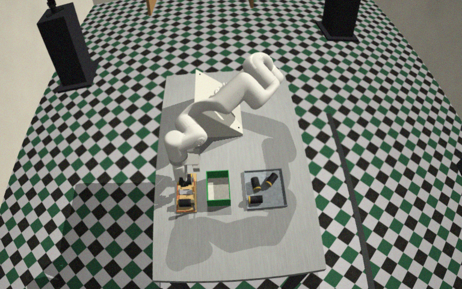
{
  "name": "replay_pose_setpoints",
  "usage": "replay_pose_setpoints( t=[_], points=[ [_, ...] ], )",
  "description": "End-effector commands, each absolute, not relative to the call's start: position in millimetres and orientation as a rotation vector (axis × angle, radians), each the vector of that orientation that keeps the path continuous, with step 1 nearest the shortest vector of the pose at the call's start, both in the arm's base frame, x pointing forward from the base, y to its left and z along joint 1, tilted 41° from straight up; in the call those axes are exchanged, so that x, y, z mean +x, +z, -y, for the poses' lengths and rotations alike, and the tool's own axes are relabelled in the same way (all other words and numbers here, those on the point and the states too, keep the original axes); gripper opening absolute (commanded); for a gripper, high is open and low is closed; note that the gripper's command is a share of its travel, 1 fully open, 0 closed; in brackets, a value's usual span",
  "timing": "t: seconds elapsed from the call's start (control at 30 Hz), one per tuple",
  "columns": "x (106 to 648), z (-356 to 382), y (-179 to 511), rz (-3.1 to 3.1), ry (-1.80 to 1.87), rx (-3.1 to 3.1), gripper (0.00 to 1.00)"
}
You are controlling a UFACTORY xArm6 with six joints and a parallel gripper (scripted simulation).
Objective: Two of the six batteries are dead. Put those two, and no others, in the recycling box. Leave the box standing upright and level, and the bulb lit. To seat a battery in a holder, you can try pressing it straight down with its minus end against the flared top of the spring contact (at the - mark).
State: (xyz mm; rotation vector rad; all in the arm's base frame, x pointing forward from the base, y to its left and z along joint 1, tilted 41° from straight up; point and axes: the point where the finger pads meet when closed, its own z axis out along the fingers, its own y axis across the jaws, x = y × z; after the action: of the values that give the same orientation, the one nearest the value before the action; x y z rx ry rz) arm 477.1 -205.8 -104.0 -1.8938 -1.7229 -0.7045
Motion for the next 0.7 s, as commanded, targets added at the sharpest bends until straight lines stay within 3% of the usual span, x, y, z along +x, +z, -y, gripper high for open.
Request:
replay_pose_setpoints(
  t=[0.0, 0.67],
  points=[
    [483.1, 192.7, -122.1, 1.729, -0.712, -1.902, 0.28],
    [484.9, 193.4, -122.5, 1.729, -0.712, -1.902, 0.28]
  ],
)
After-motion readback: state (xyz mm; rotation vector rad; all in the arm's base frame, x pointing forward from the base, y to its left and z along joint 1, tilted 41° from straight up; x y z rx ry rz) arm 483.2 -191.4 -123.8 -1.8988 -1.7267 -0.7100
